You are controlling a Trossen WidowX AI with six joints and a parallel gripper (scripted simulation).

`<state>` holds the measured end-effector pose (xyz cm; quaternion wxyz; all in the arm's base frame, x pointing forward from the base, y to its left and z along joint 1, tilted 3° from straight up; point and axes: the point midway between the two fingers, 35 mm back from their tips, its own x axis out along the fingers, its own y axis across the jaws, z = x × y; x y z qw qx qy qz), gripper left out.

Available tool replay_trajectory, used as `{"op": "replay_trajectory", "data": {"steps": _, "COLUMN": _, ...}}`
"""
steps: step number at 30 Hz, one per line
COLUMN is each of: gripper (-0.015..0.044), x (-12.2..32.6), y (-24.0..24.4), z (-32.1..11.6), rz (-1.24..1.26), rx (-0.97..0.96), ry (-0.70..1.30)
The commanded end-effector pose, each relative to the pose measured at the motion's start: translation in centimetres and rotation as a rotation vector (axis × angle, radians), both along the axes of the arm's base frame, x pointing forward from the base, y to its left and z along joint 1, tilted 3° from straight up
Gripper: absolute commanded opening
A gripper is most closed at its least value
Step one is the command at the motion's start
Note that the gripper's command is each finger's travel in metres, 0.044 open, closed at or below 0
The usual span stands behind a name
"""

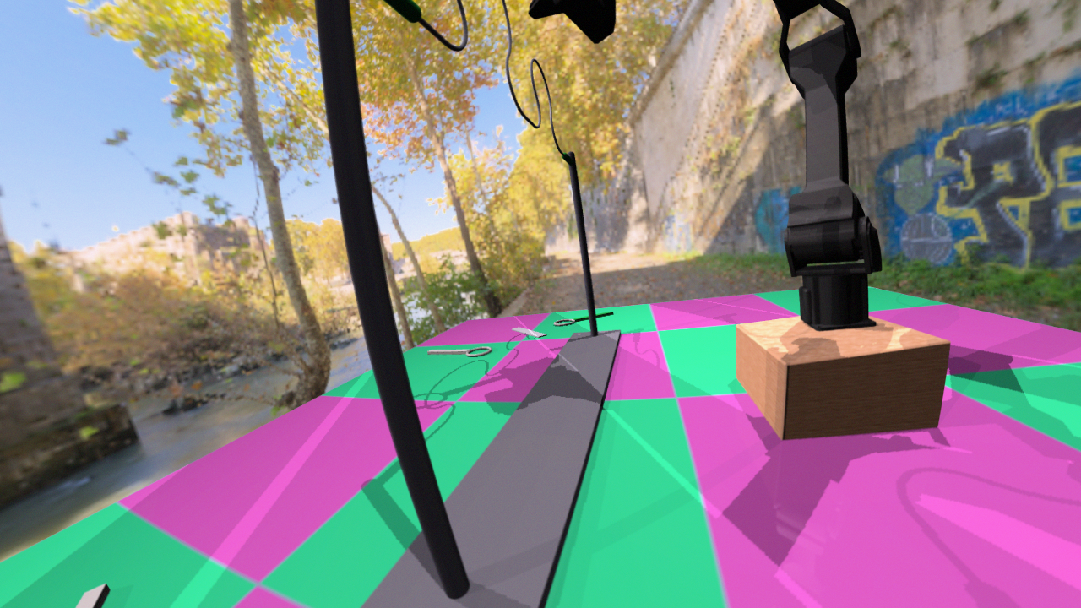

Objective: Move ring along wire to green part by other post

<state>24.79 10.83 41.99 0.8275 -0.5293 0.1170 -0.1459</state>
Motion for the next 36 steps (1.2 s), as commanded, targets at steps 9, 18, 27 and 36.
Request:
{"op": "replay_trajectory", "data": {"steps": 9, "gripper": -0.0150, "x": -0.1, "y": -0.5, "z": 0.4, "rz": -0.013, "rx": -0.150, "ry": -0.018}}
{"op": "replay_trajectory", "data": {"steps": 18, "gripper": -0.0150, "x": -0.1, "y": -0.6, "z": 0.8, "rz": -0.020, "rx": -0.261, "ry": -0.031}}
{"op": "replay_trajectory", "data": {"steps": 27, "gripper": -0.0150, "x": -0.2, "y": -0.7, "z": 1.2, "rz": -0.027, "rx": -0.372, "ry": -0.044}}
{"op": "replay_trajectory", "data": {"steps": 36, "gripper": -0.0150, "x": -0.2, "y": -0.7, "z": 1.5, "rz": -0.032, "rx": -0.450, "ry": -0.054}}
